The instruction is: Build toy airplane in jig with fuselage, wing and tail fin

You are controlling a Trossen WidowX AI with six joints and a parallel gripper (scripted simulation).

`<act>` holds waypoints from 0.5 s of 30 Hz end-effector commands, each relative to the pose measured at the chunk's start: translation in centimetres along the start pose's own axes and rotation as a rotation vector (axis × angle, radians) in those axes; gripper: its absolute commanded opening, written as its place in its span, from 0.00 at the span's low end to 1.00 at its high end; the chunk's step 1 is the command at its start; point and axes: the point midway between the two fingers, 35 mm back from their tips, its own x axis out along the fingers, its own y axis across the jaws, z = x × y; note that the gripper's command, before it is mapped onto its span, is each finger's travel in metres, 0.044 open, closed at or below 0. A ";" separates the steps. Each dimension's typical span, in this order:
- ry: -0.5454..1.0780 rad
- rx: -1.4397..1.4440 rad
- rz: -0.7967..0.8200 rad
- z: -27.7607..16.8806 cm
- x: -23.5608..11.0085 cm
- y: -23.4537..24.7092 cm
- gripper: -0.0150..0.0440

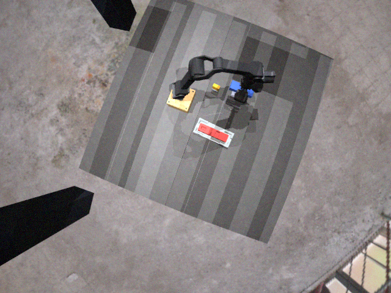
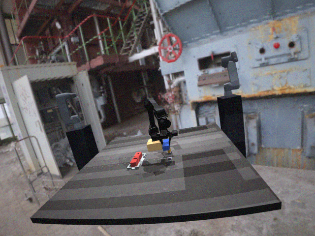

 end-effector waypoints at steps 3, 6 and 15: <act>-0.010 0.005 0.007 -0.2 -2.1 -0.1 0.25; -0.010 0.006 0.007 -0.3 -2.3 -0.1 0.25; -0.010 -0.123 0.005 0.4 -1.9 -2.5 0.25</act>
